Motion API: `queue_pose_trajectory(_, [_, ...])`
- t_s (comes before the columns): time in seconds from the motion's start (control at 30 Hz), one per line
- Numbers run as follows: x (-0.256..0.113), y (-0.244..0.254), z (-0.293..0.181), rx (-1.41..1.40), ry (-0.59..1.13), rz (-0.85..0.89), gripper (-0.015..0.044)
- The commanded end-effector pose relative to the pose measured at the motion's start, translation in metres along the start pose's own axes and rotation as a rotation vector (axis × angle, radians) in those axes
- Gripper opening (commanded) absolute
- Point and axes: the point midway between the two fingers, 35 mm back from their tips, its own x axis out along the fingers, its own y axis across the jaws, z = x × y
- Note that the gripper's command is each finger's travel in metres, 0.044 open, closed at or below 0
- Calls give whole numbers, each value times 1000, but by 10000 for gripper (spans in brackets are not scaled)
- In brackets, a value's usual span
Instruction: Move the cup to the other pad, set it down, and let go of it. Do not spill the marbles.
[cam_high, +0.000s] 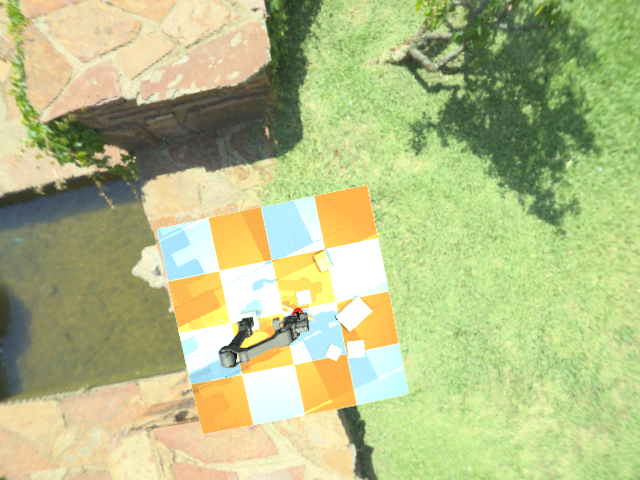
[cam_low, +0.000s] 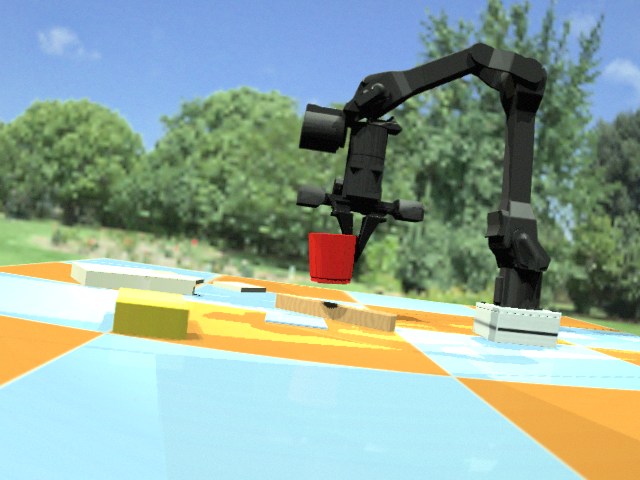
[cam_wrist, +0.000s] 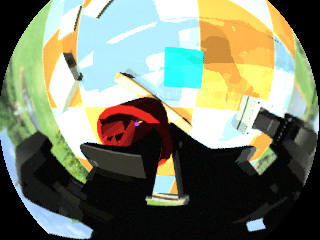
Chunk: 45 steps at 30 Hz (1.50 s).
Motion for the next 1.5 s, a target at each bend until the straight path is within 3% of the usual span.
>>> queue_pose_trajectory(0.0, [1,-7,7,-4,-2,-8,0])
queue_pose_trajectory(1.47, [0,-60,76,-4,-9,-12,0])
